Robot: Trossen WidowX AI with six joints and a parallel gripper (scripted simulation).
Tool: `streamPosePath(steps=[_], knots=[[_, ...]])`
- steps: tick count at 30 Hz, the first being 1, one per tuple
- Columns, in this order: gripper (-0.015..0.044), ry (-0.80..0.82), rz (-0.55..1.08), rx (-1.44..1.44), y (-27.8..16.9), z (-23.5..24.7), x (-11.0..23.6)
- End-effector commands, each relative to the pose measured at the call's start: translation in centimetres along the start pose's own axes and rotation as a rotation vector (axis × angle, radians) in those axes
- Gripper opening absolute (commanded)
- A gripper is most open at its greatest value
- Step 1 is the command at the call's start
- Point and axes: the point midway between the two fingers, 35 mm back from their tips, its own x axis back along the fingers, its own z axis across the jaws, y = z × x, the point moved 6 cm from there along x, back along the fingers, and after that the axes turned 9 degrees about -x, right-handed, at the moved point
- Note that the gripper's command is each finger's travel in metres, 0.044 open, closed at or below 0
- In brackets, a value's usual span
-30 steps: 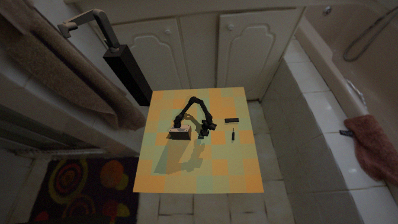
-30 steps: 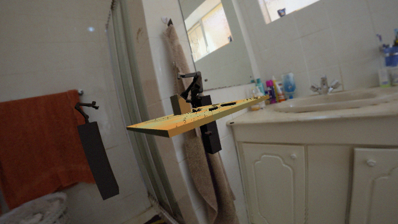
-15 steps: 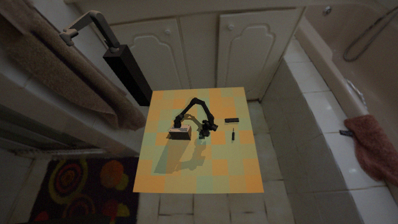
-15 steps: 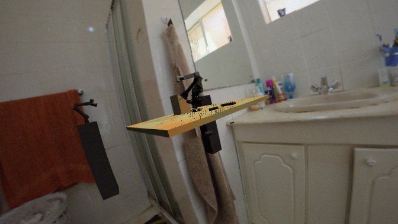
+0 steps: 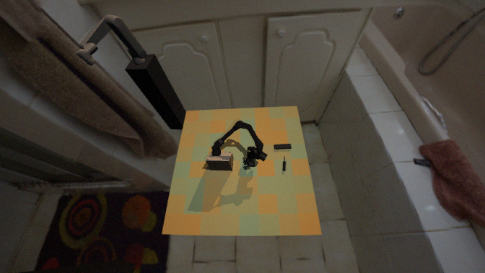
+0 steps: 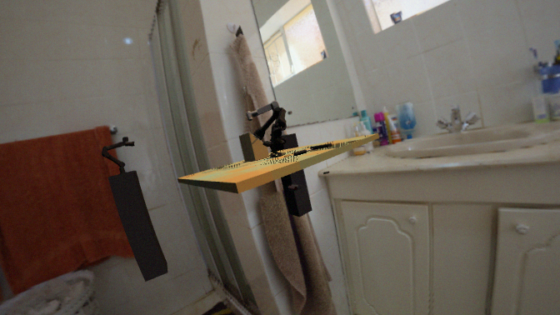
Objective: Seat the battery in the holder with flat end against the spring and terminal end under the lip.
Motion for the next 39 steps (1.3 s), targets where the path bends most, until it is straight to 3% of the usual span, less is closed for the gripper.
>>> streamPosePath(steps=[1,16,39], knots=[[0.0069,-0.008,0.026,0.005,0.3,0.0,-0.2],[0.0069,-0.019,0.113,0.007,1.2,0.2,-0.6],[0.0069,-0.018,0.115,0.008,2.5,0.4,-0.3]])
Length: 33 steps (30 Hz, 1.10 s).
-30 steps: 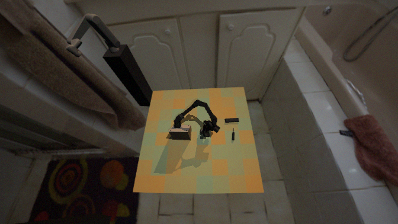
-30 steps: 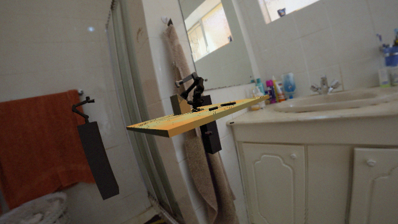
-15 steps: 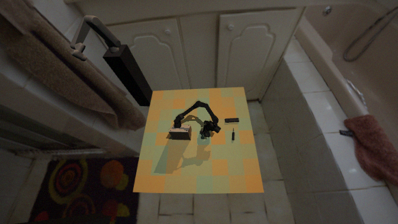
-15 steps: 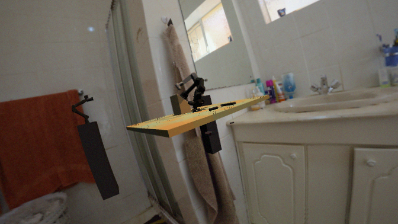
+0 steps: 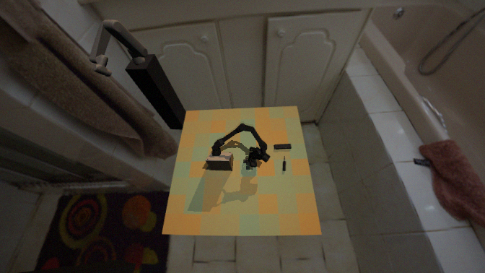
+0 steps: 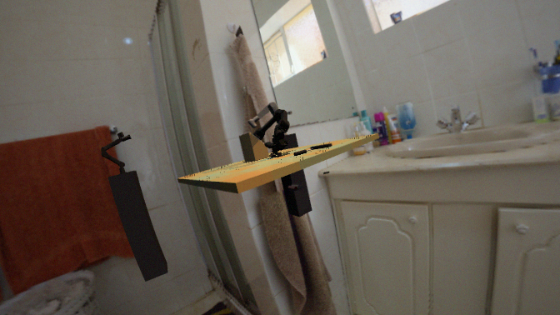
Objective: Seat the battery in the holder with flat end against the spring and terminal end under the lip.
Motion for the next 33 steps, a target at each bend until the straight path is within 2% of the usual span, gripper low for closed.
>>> streamPosePath(steps=[1,33], knots=[[0.0069,-0.003,-0.001,0.004,0.37,0.0,0.08],[0.0069,-0.003,-0.038,0.0,1.12,-0.02,0.34]])
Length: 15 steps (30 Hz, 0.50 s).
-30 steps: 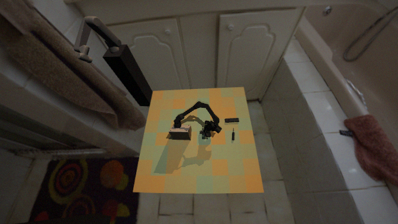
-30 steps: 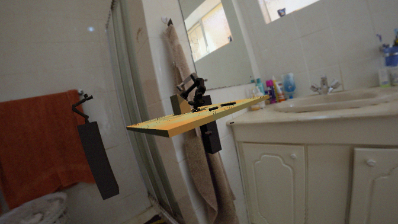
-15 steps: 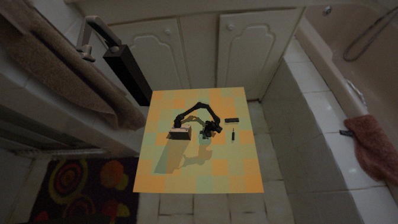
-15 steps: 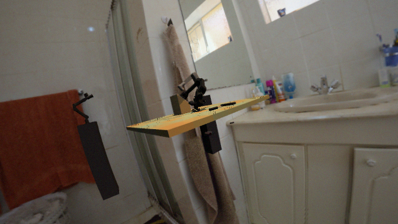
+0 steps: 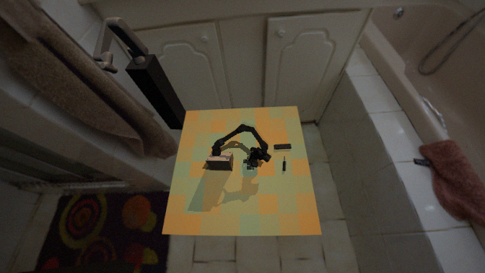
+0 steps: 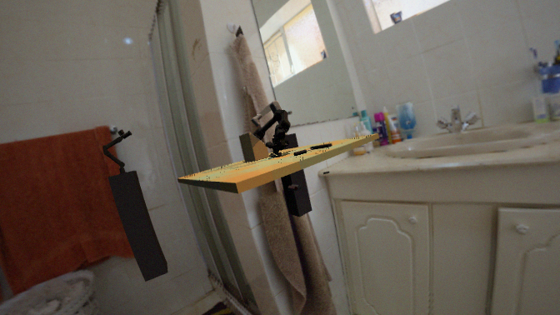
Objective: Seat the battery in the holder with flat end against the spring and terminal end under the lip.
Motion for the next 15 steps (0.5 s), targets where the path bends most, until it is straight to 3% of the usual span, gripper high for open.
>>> streamPosePath(steps=[1,15], knots=[[0.0069,0.001,-0.03,0.001,0.17,-0.07,-0.04],[0.0069,0.0,-0.094,-0.001,-0.08,-0.29,-0.36]])
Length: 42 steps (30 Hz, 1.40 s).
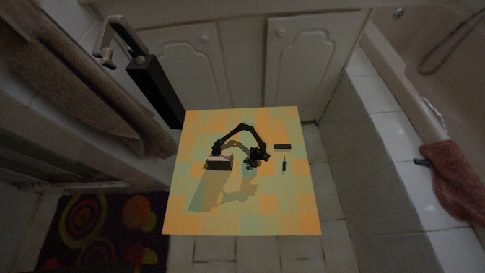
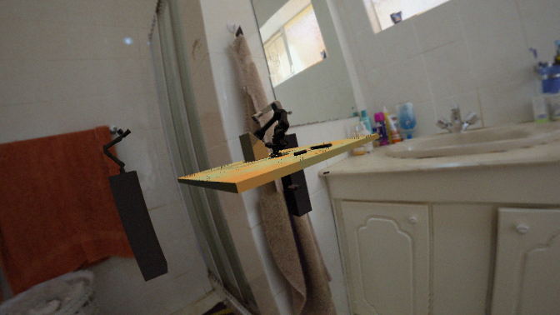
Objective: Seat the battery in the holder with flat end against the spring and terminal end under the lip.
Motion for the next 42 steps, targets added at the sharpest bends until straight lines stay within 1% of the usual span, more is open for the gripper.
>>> streamPosePath(steps=[1,42], knots=[[0.0069,0.001,-0.034,0.005,0.3,-0.1,-0.1],[0.0069,0.014,-0.204,-0.006,-1.1,-0.2,-1.0]])
